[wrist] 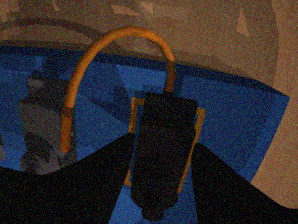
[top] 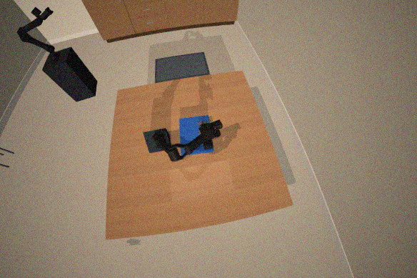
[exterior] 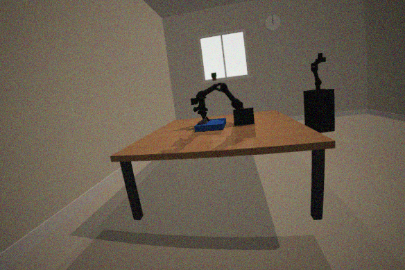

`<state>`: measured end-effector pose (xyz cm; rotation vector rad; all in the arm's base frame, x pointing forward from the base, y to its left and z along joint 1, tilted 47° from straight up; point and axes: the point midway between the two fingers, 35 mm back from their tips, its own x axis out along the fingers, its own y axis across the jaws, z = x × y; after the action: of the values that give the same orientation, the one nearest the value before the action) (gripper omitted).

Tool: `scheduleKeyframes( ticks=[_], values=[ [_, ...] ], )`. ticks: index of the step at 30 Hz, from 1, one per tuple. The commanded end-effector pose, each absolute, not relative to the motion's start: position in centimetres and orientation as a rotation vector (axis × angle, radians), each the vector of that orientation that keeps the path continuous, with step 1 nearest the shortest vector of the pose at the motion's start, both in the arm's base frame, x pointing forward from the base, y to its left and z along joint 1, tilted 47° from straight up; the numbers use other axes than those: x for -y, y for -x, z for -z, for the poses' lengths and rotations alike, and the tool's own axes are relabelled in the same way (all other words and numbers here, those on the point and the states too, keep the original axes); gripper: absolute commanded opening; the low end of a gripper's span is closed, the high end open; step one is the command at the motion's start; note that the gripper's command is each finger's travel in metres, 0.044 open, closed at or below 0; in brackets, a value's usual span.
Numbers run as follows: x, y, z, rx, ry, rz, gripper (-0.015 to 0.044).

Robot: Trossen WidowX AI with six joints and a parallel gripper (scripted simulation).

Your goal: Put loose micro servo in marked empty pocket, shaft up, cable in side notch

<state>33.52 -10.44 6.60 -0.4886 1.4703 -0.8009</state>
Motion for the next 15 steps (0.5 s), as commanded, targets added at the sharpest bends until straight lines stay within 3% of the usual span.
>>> scheduleKeyframes(
  ticks=[1, 7, 11, 15],
  values=[
    [9.0, -33.8, -7.9, -1.463, 0.486, 0.802, 0.0187],
    [8.0, -33.8, -8.6, -1.464, 0.486, 0.802, 0.0187],
    [6.7, -32.3, -9.0, -1.465, 0.495, 0.786, 0.0293],
    [3.3, -27.7, -10.7, -1.470, 0.486, 0.785, 0.0398]
  ],
)
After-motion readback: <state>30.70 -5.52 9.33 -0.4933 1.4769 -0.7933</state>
